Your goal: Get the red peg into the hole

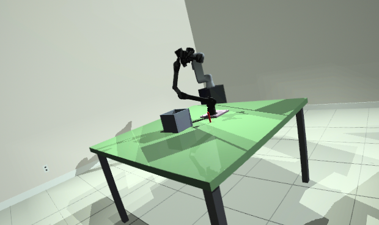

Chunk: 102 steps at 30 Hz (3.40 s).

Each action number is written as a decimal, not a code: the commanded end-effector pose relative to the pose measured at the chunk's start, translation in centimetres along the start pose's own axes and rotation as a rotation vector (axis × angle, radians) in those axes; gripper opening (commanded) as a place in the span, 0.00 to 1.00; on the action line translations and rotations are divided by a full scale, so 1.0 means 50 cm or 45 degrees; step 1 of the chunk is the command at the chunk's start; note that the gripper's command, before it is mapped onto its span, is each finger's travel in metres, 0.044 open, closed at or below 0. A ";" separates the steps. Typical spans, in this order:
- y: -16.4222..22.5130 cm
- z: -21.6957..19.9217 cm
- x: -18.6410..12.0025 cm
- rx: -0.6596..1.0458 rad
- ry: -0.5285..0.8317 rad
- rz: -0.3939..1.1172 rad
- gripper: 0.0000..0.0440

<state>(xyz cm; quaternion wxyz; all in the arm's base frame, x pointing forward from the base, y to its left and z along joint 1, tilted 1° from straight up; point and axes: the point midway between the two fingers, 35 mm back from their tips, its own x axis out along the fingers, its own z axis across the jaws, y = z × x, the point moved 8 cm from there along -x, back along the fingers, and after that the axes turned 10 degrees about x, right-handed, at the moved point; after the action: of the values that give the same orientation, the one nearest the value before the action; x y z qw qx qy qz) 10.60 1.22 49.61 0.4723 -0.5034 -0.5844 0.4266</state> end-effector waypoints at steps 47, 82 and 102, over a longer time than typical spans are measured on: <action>0.254 0.205 0.261 1.417 0.903 0.931 1.00; 0.454 0.043 0.245 2.451 2.152 0.804 1.00; 0.567 0.015 0.183 2.786 2.598 0.745 1.00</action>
<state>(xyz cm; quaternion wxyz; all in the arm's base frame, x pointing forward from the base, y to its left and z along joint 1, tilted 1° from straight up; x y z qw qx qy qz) 14.54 14.15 23.67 0.6972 -0.0942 0.6812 0.2025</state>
